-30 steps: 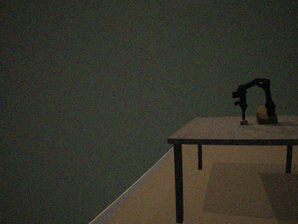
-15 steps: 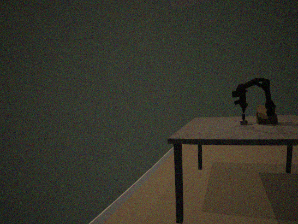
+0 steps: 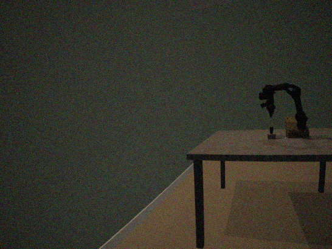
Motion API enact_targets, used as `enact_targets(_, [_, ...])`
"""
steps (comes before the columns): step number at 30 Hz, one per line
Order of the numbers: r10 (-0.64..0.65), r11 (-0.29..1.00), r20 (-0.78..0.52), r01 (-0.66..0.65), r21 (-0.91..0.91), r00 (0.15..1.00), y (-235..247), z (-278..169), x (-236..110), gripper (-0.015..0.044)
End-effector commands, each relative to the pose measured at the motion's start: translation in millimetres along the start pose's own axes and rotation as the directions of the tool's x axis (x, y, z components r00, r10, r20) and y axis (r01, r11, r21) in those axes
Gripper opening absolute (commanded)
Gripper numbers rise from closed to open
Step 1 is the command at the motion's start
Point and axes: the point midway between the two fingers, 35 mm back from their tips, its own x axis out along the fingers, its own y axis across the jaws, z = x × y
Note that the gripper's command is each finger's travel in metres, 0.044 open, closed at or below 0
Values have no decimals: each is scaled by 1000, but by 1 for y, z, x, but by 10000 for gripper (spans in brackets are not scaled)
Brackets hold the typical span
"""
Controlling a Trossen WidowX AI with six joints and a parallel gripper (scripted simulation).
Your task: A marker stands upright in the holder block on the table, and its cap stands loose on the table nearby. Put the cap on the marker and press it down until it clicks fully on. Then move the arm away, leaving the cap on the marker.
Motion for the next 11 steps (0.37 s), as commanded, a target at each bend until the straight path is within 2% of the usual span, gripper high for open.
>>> enact_targets(1, [-6, 1000, 2, 7, -5, 1000, -1, 0, -3, 210])
enact_targets(9, [-6, 1000, 2, 7, -5, 1000, -1, 0, -3, 420])
enact_targets(11, [-6, 1000, 2, 7, -5, 1000, -1, 0, -3, 440])
